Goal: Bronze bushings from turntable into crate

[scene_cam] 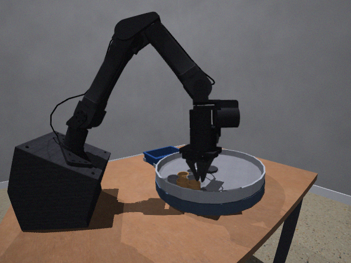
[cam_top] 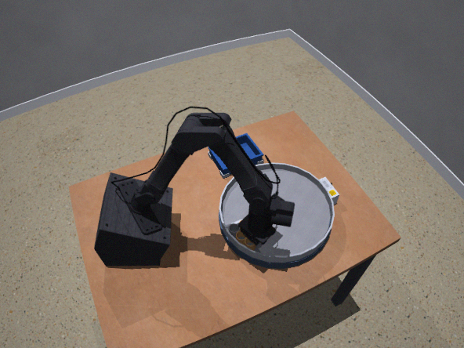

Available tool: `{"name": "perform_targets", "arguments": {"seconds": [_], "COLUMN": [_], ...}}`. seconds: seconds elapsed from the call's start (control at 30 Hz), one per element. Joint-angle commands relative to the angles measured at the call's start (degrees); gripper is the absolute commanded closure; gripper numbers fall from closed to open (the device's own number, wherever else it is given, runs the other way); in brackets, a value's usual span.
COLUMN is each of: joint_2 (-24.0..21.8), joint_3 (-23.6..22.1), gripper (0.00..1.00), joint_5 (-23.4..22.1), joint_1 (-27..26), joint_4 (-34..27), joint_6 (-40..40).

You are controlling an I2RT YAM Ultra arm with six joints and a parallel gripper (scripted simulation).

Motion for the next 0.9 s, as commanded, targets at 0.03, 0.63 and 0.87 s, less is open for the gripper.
{"name": "perform_targets", "arguments": {"seconds": [0.03, 0.63, 0.87], "joint_2": [0.2, -1.7, -1.6], "joint_3": [1.9, 0.2, 0.2], "gripper": [0.85, 0.85, 0.85], "joint_5": [-0.5, -0.3, -0.3], "joint_1": [0.4, 0.3, 0.3], "joint_4": [-0.6, 2.0, 1.8], "joint_6": [0.4, 0.6, 0.6]}}
